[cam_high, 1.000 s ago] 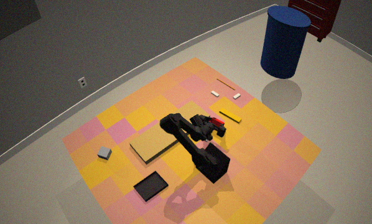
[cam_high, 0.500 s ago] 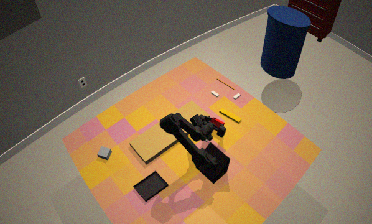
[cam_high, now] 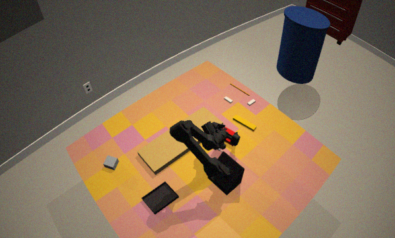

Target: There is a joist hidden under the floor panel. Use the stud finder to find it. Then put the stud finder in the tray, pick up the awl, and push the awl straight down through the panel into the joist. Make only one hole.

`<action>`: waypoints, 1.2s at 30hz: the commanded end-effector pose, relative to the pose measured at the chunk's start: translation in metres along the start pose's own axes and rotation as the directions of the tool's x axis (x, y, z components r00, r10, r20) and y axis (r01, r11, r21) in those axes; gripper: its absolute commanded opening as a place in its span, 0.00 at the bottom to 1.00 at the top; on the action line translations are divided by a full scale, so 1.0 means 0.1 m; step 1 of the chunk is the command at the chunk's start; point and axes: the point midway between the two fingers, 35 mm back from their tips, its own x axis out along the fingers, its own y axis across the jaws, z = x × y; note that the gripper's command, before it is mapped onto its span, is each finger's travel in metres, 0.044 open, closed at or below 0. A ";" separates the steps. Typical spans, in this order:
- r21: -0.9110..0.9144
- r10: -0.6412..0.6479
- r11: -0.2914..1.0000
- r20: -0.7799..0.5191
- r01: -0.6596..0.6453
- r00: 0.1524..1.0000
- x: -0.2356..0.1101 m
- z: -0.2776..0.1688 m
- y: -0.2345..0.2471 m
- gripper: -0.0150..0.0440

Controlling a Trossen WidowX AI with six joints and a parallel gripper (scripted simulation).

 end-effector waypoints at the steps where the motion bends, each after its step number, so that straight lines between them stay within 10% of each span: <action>1: 0.000 0.000 1.000 0.000 0.000 1.000 0.00 0.00 0.00 1.00; 36: 0.000 0.000 1.000 0.001 0.000 1.000 -0.21 0.00 -0.01 1.00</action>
